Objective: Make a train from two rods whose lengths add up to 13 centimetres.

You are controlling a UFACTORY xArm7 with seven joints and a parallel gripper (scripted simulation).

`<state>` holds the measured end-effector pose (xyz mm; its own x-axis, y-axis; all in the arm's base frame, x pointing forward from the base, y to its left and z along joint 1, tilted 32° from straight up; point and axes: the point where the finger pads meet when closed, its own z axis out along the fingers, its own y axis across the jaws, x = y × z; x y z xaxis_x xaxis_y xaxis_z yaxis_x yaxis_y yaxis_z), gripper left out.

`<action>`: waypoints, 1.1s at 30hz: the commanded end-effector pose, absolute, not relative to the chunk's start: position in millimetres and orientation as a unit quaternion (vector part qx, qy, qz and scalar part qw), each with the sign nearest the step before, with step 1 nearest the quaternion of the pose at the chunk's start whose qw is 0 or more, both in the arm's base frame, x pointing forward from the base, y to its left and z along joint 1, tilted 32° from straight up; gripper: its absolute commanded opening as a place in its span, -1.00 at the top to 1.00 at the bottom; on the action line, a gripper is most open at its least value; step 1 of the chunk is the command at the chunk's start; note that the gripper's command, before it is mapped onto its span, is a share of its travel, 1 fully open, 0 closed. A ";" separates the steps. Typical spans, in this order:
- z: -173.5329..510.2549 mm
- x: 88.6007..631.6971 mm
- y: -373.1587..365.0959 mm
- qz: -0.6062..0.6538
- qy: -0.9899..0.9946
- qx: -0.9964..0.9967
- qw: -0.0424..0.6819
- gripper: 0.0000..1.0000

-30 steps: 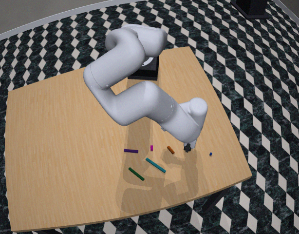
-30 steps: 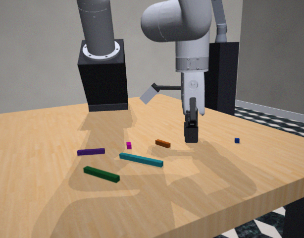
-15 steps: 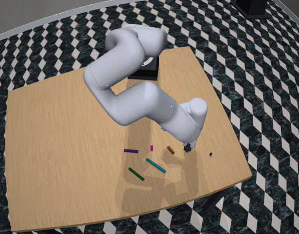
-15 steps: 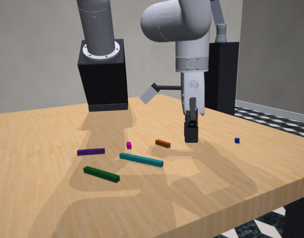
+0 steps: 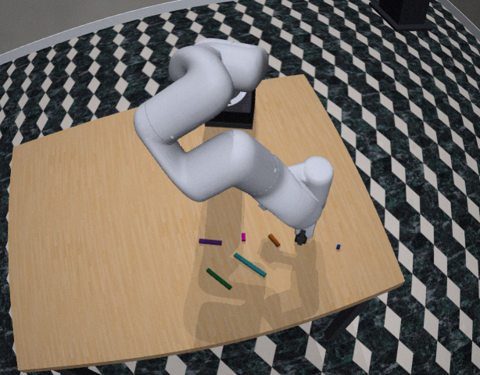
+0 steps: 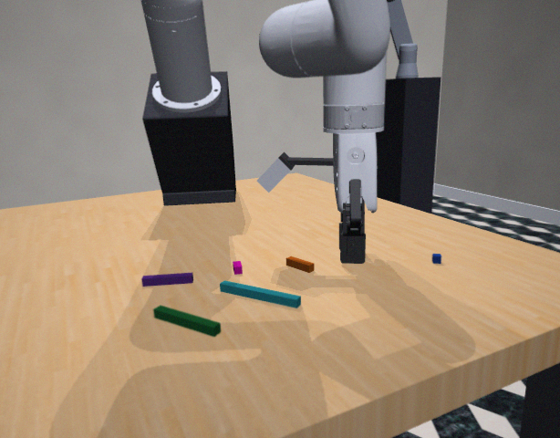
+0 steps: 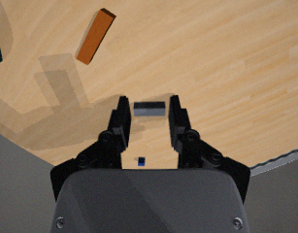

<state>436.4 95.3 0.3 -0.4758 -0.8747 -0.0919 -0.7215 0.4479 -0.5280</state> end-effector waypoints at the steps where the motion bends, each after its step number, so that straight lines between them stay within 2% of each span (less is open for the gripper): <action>1: 1.0 436.6 96.2 -0.214 0.831 -0.480 0.180 0.14; 2: 1.0 436.6 96.2 -0.214 0.831 -0.480 0.180 0.05; 18: 3.5 435.1 96.7 -0.214 0.831 -0.480 0.180 0.05; 33: 34.9 415.7 103.4 -0.214 0.832 -0.480 0.179 0.05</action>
